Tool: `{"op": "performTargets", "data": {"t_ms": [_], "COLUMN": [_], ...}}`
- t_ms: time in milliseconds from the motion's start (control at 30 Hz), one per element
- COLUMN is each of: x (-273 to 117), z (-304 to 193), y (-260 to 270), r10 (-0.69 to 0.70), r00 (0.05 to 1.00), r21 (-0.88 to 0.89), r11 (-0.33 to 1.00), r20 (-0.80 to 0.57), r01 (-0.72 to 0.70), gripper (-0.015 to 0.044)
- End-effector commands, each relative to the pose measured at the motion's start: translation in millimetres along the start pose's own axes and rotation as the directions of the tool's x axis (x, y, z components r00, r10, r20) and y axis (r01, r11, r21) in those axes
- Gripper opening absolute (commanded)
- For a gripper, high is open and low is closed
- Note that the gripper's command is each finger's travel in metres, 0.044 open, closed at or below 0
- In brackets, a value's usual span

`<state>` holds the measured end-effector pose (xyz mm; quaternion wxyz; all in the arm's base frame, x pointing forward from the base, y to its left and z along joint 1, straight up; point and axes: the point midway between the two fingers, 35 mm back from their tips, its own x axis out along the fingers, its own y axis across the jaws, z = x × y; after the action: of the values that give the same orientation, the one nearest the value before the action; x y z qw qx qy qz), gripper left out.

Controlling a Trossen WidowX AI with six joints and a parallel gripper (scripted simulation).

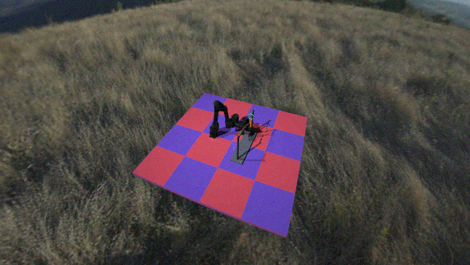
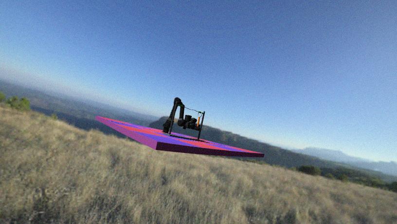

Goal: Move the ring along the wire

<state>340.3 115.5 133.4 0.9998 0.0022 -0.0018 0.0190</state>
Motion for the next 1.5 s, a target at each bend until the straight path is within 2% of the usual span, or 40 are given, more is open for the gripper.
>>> {"op": "performTargets", "data": {"t_ms": [0,667,1067,1467], "x": [-1,-1,-2,-48], "z": [-1,-1,0,-2], "y": [-1,-1,0,0], "r10": [-0.006,-0.006,0.0,-0.005], "r00": [1.0,1.0,1.0,1.0], "r21": [0.0,0.0,0.0,0.0], "r11": [1.0,1.0,1.0,1.0], "r20": [-0.003,-0.003,0.0,-0.006], "r01": [0.006,0.006,0.0,0.005], "gripper": [-0.015,-0.015,0.016,0.016]}}
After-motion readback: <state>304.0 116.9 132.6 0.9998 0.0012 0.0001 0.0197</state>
